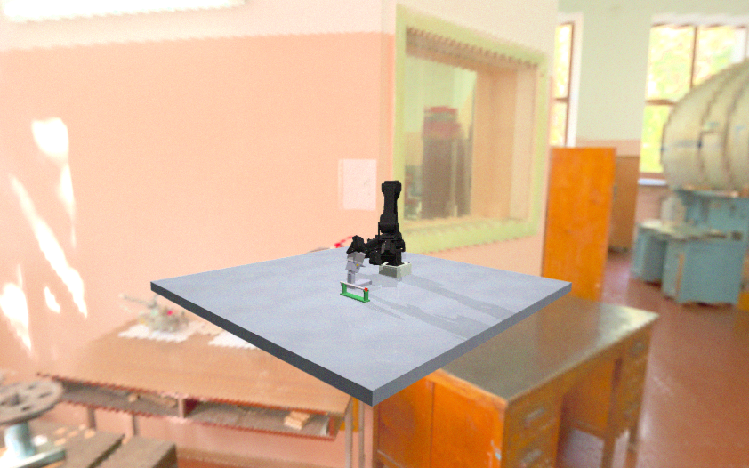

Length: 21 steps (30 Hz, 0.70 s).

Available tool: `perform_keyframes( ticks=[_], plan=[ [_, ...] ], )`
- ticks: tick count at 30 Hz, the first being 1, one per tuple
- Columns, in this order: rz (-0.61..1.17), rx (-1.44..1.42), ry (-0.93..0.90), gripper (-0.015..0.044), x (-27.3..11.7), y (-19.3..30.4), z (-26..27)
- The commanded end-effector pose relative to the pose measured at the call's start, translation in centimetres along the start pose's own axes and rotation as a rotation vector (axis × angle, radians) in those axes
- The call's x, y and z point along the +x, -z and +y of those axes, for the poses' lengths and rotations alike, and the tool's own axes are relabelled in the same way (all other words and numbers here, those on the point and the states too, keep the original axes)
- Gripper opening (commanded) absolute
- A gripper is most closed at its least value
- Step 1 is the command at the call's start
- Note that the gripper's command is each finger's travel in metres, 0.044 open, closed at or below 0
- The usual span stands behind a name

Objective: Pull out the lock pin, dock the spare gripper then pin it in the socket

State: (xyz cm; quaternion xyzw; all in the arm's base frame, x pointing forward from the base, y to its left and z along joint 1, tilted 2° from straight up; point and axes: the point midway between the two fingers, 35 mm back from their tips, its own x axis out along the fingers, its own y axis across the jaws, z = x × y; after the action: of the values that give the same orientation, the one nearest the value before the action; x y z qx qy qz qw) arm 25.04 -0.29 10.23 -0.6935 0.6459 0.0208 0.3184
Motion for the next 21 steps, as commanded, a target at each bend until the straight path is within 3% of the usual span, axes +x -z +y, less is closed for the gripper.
perform_keyframes(
  ticks=[1, 21],
  plan=[
    [-0.001, 0.001, -0.001, 0.044, -0.5, 0.8, 0.0],
    [0.002, -0.013, 0.013, 0.044, -2.2, 4.4, -0.2]
  ],
)
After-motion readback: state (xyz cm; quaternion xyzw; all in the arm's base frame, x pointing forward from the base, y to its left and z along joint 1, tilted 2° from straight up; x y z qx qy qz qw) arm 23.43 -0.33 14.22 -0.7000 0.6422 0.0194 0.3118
